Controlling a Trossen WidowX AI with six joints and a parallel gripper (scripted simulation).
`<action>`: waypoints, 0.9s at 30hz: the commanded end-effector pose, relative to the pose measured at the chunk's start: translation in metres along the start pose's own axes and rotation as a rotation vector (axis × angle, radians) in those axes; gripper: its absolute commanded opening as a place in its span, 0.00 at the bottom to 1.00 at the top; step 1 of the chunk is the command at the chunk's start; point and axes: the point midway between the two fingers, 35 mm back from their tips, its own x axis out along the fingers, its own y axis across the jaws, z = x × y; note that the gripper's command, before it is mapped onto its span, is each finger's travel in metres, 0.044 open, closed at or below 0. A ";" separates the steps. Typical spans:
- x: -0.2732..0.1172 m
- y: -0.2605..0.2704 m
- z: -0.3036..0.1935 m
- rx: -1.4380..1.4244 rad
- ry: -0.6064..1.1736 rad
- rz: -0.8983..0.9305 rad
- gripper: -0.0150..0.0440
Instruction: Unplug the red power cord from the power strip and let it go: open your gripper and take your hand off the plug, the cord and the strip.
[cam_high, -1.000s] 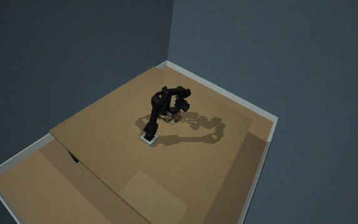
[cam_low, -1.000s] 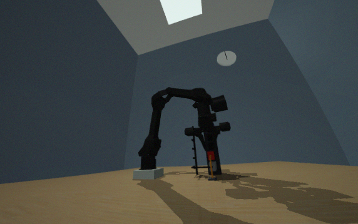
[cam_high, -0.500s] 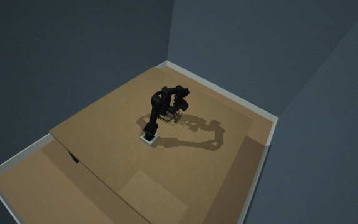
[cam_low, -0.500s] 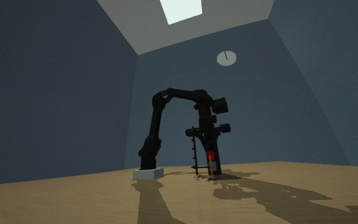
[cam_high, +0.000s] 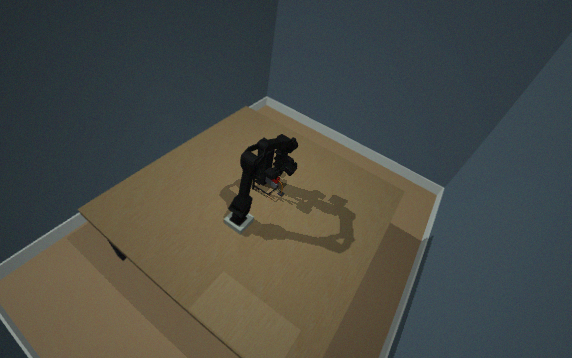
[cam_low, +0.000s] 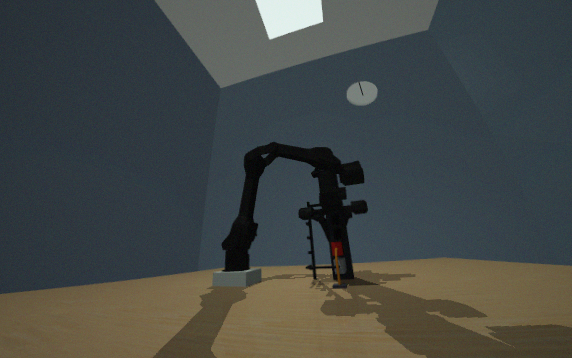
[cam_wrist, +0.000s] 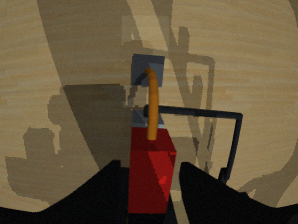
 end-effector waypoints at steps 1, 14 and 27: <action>0.000 -0.001 -0.002 0.007 -0.003 0.000 0.53; 0.012 -0.001 -0.002 0.007 -0.003 0.000 0.53; 0.009 0.000 -0.002 0.001 0.000 0.002 0.25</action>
